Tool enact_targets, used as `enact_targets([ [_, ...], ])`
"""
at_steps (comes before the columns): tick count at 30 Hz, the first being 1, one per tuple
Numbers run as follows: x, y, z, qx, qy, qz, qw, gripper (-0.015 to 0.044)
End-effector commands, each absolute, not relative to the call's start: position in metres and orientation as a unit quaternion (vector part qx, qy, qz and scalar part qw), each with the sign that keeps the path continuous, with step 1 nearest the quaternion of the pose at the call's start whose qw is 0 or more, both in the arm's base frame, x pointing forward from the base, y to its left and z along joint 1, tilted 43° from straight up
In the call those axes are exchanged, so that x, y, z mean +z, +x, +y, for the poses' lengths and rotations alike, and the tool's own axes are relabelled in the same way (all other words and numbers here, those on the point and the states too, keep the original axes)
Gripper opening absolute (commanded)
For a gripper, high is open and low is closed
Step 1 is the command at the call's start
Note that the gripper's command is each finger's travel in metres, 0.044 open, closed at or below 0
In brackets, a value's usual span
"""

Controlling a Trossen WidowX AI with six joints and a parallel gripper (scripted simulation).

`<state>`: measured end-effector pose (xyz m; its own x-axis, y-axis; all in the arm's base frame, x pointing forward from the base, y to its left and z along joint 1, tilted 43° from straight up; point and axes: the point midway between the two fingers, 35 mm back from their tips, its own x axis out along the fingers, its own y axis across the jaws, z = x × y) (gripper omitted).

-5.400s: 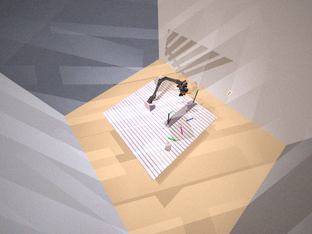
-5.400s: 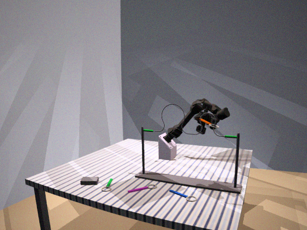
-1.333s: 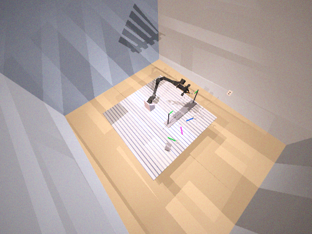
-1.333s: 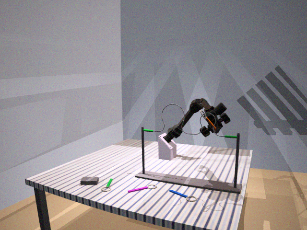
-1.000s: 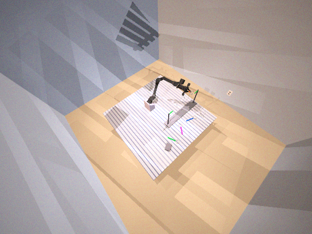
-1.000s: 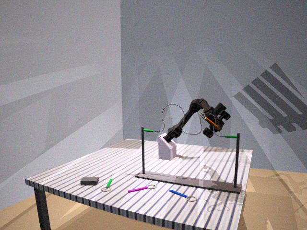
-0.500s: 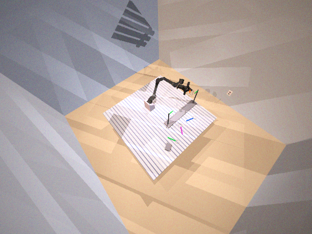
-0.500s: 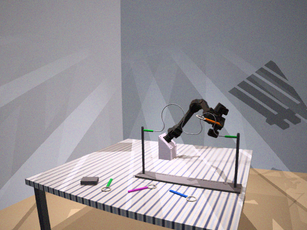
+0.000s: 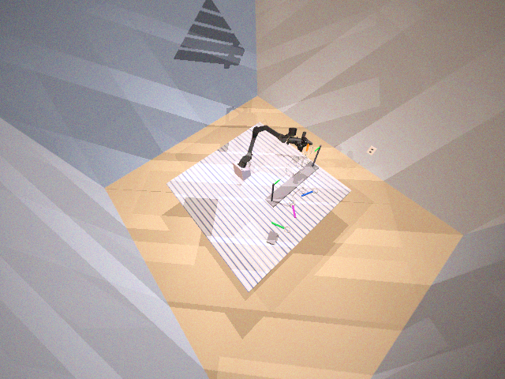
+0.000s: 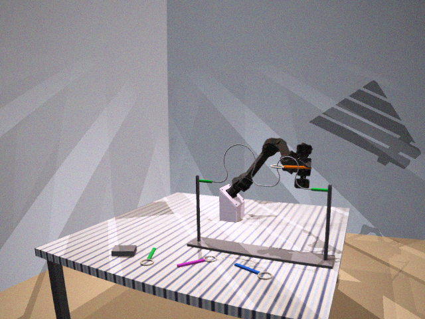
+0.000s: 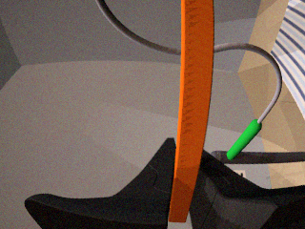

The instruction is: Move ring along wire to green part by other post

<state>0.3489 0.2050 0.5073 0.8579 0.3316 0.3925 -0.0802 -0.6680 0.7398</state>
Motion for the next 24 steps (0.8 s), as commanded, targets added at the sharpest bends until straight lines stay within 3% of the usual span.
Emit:
enact_targets([
  [1,0.5120,0.3489,0.2003,0.260,0.895,0.058,0.359,-0.0150],
  [13,0.5195,0.3489,0.1922,0.265,0.928,0.031,0.261,-0.0150],
  [24,0.5175,0.3488,0.1990,0.266,0.932,0.025,0.245,-0.0150],
])
